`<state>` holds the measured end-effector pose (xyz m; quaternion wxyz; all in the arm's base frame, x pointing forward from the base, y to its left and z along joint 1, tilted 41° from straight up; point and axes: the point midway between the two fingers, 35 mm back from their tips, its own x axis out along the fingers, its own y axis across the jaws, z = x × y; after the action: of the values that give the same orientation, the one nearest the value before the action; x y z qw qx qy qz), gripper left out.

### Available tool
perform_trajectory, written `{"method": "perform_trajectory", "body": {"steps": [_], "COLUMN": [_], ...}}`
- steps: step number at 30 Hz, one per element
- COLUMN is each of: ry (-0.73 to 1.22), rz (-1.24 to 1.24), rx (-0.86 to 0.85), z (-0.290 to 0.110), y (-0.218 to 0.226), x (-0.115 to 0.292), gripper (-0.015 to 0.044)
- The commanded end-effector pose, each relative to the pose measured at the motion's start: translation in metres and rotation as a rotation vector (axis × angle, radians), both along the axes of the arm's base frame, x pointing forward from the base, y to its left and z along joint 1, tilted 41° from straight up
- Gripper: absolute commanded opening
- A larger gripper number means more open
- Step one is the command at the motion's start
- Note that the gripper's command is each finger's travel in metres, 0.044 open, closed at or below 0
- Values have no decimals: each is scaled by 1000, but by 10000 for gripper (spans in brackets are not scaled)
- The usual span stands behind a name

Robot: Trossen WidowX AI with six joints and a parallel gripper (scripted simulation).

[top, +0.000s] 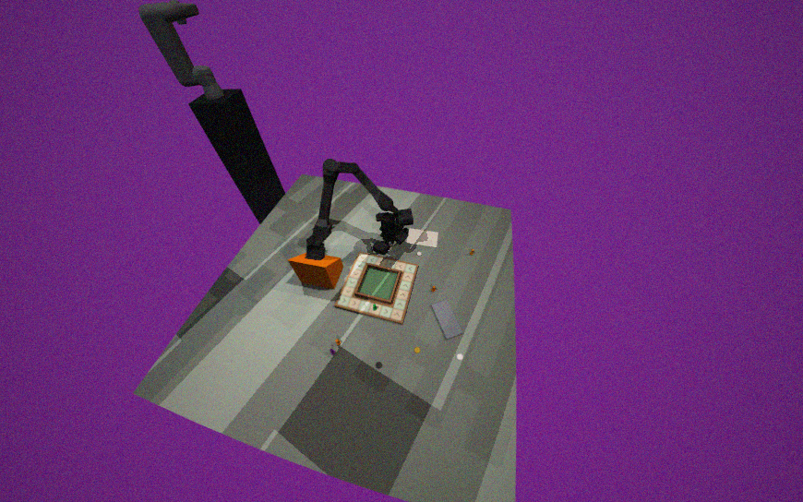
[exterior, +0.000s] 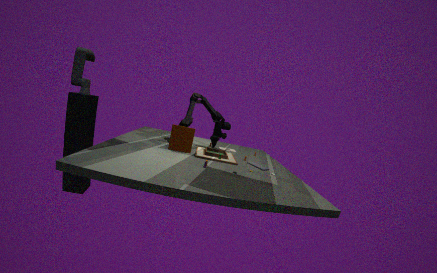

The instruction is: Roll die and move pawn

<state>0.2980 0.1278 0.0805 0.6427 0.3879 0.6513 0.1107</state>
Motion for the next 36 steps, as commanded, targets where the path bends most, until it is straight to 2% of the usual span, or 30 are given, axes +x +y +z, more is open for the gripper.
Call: {"method": "perform_trajectory", "body": {"steps": [1, 6, 10, 22, 26, 36], "ry": [17, 17, 17, 17, -9, -3], "rz": [-4, -4, -4, -4, -5, -5], "rx": [-6, -5, -5, -5, -2, -13], "z": [-9, -13, -13, -13, -8, 25], "y": [3, 7, 7, 7, 0, -31], "x": [-2, -2, -2, -2, 1, 0], "gripper": [275, 275, 170, 90, 0, 0]}}
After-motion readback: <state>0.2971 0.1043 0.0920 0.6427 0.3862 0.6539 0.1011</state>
